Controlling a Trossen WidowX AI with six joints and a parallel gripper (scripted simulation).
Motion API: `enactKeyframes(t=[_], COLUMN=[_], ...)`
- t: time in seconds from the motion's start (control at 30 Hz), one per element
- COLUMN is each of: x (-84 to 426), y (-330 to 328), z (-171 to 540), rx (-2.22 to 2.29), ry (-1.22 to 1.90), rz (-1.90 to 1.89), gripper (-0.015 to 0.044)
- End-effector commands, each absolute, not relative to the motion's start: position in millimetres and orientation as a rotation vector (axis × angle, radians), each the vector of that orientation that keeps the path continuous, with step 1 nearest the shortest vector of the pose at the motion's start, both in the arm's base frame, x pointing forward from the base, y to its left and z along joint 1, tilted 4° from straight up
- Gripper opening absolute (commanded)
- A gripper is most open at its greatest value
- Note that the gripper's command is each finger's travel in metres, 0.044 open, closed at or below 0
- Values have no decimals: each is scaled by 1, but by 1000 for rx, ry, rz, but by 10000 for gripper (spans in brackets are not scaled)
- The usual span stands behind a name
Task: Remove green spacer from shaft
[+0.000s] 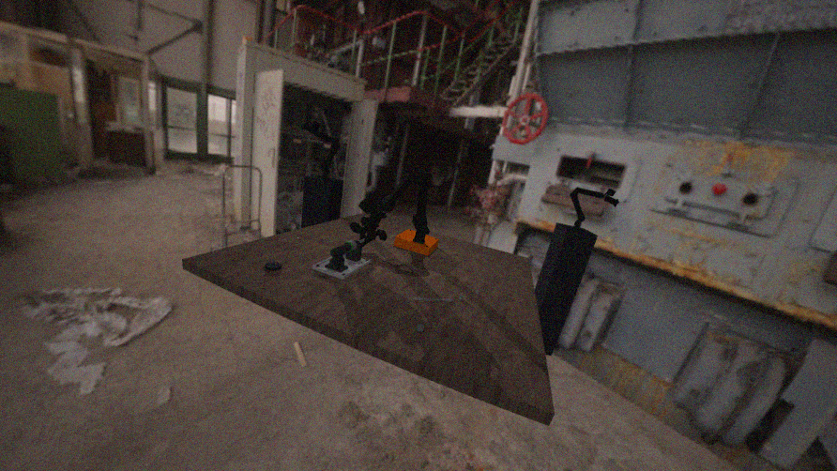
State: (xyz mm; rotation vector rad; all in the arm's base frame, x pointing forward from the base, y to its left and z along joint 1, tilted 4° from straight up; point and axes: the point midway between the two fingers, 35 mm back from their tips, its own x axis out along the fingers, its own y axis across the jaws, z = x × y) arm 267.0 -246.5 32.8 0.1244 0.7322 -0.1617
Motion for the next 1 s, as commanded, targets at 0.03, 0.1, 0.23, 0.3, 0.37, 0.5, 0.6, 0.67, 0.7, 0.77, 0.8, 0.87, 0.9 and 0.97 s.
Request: enactKeyframes(t=[0.03, 0.1, 0.23, 0.3, 0.37, 0.5, 0.6, 0.67, 0.7, 0.77, 0.8, 0.87, 0.9, 0.97], x=[266, 266, 265, 265, 265, 264, 264, 264, 263, 263, 263, 263, 263, 262], y=[-246, -246, -246, -246, -246, -246, -246, -246, -246, -246, -246, -245, -245, -245], z=[33, 33, 33, 33, 33, 33, 33, 33, 33, 33, 33, 33, 33, 33], rx=[120, 120, 120, 120, 120, 120, 120, 120, 120, 120, 120, 120, 120, 120], ry=[733, 733, 733, 733, 733, 733, 733, 733, 733, 733, 733, 733, 733, 733], rz=[-162, -162, -162, -162, -162, -162, -162, -162, -162, -162, -162, -162, -162, -162], gripper=[0, 0, 0, 0, 0, 0, 0, 0, 0, 0, 0, 0, 0, 0])
